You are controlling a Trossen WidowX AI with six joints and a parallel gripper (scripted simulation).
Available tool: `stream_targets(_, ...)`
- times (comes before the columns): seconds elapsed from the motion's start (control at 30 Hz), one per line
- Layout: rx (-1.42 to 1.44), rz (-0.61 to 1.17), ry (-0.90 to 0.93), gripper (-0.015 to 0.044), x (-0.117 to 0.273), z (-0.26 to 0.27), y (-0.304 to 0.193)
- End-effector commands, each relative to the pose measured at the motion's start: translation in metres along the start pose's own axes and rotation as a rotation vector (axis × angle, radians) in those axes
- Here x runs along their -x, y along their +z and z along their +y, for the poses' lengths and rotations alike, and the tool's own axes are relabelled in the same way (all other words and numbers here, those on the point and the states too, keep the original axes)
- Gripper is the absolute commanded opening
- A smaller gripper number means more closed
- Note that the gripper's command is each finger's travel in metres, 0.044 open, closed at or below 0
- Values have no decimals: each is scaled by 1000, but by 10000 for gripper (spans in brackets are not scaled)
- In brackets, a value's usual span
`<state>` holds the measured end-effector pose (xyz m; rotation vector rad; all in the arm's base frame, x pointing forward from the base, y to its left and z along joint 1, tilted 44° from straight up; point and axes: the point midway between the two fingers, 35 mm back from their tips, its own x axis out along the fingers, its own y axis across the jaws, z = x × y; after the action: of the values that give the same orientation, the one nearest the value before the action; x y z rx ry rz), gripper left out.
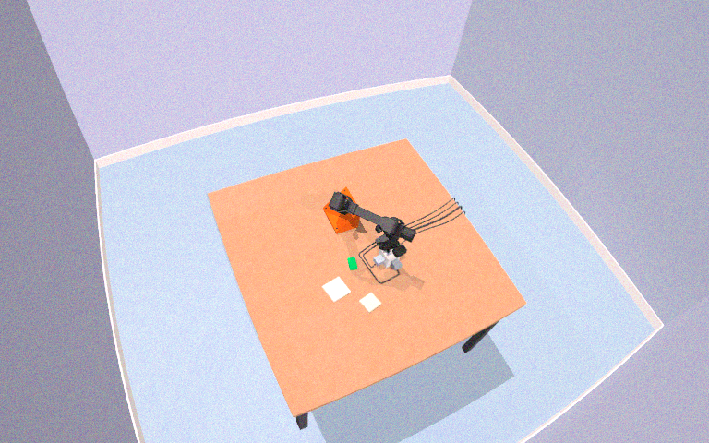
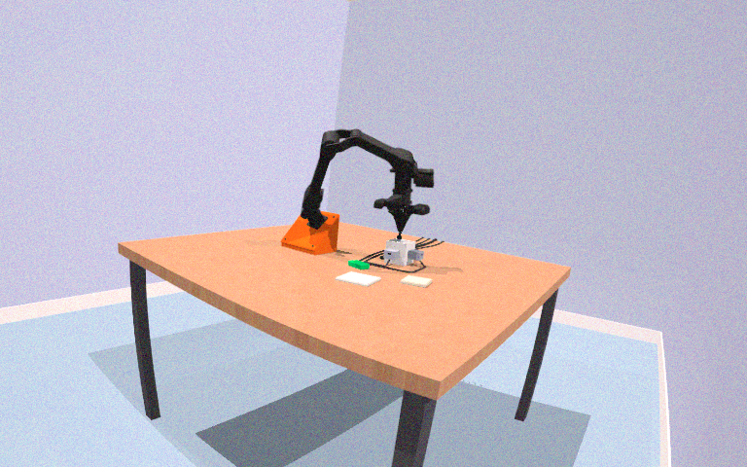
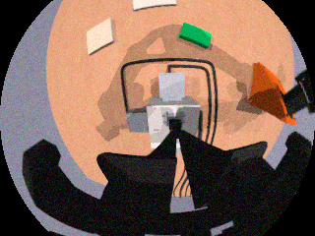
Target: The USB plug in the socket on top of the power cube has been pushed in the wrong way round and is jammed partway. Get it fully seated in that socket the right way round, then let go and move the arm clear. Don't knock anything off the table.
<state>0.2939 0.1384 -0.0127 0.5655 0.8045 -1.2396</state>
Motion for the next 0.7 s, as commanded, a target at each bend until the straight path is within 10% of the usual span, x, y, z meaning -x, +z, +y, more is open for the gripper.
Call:
stream_targets(0.0, 7, 1, 0, 0, -1, 0, 0)
stream_targets(0.67, 7, 0, 0, 0, -3, 0, 0)
